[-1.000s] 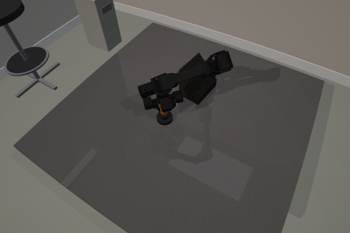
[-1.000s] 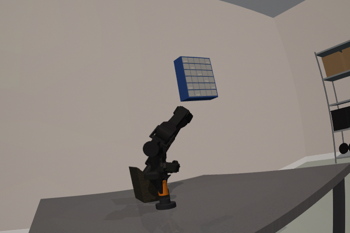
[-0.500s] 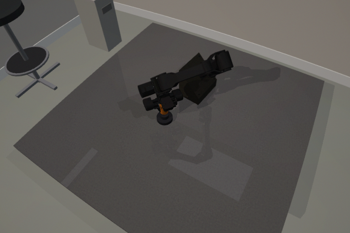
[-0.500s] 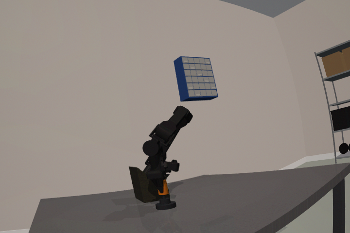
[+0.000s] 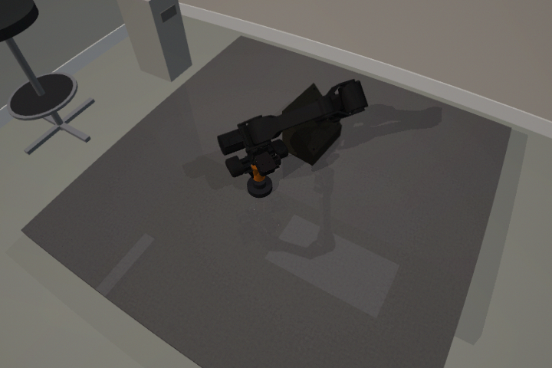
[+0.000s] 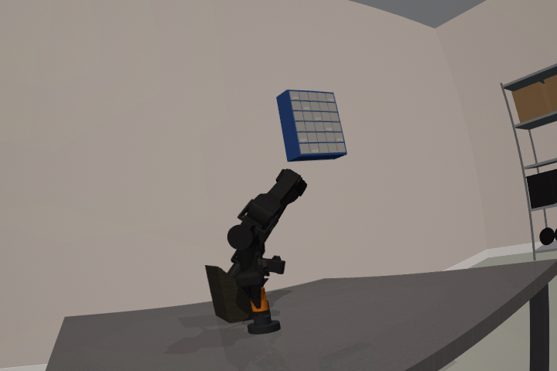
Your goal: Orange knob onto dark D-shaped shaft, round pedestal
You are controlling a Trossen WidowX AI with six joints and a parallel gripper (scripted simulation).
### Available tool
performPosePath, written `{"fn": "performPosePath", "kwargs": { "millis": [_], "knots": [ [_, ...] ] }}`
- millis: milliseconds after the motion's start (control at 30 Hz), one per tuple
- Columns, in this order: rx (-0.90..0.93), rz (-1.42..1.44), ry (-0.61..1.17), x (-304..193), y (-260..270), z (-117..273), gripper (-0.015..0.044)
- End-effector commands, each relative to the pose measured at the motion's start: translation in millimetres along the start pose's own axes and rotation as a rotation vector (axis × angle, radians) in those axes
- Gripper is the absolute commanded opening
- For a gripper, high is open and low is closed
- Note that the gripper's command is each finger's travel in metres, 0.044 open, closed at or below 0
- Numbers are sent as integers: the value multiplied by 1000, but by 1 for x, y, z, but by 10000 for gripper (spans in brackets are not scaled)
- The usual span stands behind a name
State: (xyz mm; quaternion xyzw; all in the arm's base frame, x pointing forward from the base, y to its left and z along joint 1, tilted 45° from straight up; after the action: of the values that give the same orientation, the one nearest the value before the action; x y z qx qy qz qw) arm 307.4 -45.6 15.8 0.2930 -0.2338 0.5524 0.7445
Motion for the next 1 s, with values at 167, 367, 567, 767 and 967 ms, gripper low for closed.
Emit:
{"fn": "performPosePath", "kwargs": {
  "millis": [167, 367, 567, 767, 967],
  "knots": [
    [-2, 6, -2, 0, 0, -1, 0],
    [-2, 15, -2, 1, 0, 4, 0],
    [-2, 205, -2, 0, 0, 2, 0],
    [-2, 215, -2, 0, 0, 0, 0],
    [-2, 215, -2, 0, 0, 0, 0]
  ]
}}
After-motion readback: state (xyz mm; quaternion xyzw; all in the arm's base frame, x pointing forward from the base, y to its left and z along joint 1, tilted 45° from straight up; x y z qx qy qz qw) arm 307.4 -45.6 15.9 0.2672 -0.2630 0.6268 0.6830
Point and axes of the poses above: the point midway between the two fingers, 35 mm back from their tips, its own z axis back along the fingers, its own y axis across the jaws, x = y × z, the point moved 5 cm from there along z, back along the fingers, and after that the axes turned 9 degrees about z, right-handed, at the moved point
